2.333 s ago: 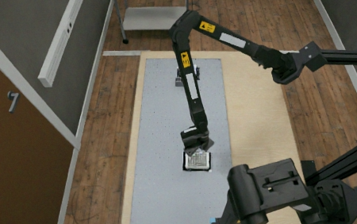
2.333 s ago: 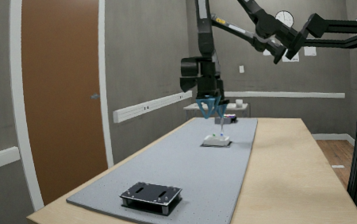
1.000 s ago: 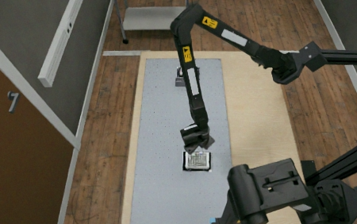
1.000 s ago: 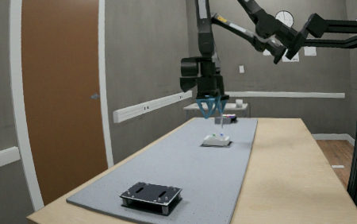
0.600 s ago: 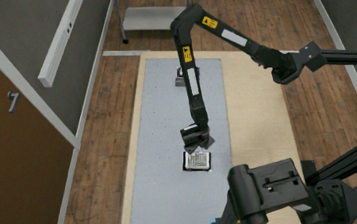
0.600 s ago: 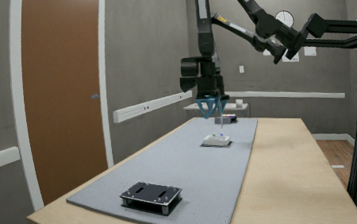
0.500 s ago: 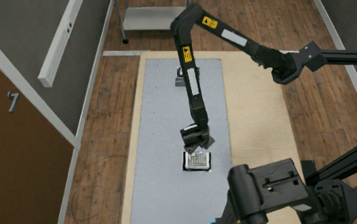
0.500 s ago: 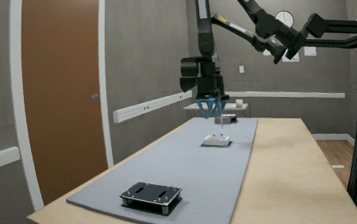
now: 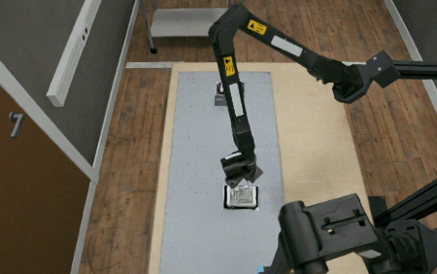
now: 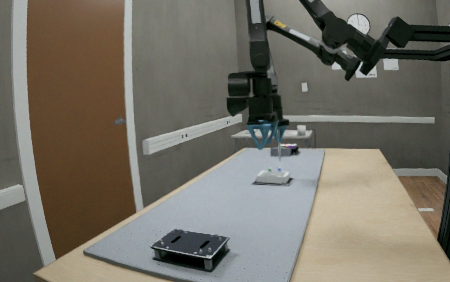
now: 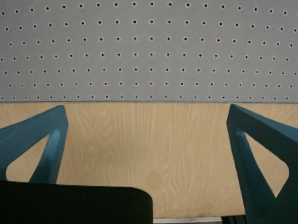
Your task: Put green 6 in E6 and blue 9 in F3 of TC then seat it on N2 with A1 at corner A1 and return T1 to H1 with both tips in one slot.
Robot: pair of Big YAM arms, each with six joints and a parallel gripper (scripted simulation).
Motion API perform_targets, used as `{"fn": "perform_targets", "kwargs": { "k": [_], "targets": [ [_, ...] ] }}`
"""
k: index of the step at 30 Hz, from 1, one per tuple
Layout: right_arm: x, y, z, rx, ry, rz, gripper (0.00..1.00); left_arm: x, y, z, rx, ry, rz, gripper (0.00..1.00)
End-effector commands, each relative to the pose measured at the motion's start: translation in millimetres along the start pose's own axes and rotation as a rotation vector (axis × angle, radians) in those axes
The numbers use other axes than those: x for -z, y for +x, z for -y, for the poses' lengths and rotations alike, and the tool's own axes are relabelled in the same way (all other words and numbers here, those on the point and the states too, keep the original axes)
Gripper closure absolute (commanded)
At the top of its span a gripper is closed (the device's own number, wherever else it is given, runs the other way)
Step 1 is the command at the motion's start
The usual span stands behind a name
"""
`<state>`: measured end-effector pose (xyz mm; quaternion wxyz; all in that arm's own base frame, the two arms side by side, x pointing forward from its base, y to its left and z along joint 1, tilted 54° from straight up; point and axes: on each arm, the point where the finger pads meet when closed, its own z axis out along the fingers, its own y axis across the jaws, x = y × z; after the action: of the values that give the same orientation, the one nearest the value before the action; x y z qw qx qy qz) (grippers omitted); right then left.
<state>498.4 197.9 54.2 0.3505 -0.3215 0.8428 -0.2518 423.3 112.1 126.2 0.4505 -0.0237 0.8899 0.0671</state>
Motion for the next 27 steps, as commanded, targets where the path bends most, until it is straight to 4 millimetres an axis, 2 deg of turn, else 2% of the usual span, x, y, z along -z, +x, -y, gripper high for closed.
{"fn": "perform_targets", "kwargs": {
  "k": [1,15,27],
  "targets": [
    [3.4,-5.4,10.9,-0.019,0.009,0.008,0.93,0.5,-0.1,0.2,-0.004,0.001,0.002,0.00],
    [-8.8,0.7,5.6,-0.001,0.005,-0.008,0.93,0.5,-0.1,0.2,-0.004,0.001,0.002,0.00],
    [-11.1,5.6,3.6,0.004,0.002,-0.016,0.93,0.5,-0.1,0.2,-0.004,0.001,0.002,0.00]
  ]
}}
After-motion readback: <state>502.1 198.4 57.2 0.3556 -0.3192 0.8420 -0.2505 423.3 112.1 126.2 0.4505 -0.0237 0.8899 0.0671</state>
